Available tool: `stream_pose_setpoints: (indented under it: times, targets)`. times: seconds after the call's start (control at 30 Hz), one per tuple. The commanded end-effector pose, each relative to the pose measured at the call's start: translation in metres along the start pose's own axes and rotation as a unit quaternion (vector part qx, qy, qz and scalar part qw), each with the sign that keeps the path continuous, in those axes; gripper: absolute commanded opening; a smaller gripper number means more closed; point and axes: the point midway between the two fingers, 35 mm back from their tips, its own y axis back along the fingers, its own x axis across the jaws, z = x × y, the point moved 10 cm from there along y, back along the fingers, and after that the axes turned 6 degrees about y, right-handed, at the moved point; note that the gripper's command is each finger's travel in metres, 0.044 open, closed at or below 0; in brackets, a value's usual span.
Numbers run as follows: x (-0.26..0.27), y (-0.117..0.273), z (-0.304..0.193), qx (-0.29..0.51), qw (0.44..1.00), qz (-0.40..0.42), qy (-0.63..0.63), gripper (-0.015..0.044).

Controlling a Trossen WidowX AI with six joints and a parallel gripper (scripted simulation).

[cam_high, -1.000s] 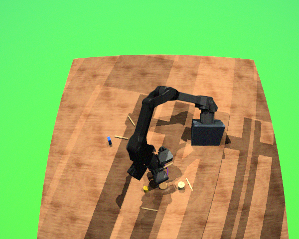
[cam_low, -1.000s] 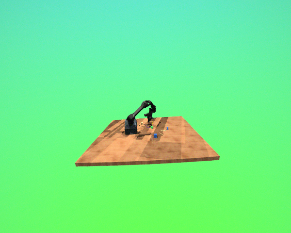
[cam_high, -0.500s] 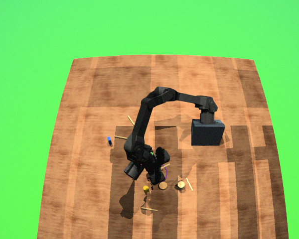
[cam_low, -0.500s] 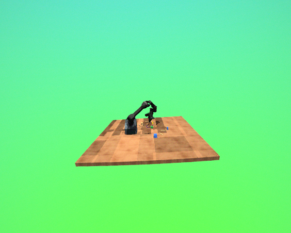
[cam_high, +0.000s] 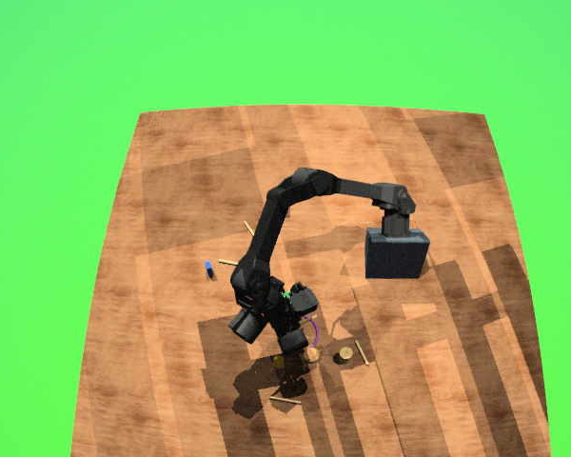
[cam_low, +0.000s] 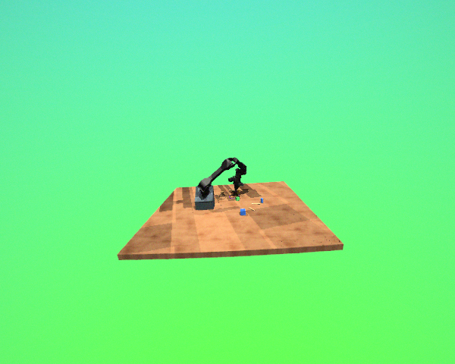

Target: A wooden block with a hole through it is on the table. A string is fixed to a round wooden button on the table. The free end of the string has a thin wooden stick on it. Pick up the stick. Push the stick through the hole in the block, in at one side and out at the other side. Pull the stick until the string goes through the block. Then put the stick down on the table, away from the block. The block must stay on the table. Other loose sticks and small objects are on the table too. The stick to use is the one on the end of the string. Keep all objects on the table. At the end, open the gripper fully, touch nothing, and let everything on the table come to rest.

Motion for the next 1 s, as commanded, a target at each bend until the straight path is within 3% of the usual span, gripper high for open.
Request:
stream_pose_setpoints:
  times: [0.0,0.97]
  targets:
    - [0.002,0.001,-0.004,0.006,1.000,0.000,0.002,0.0000]
    - [0.015,0.009,-0.030,0.042,0.999,0.000,0.007,0.0000]
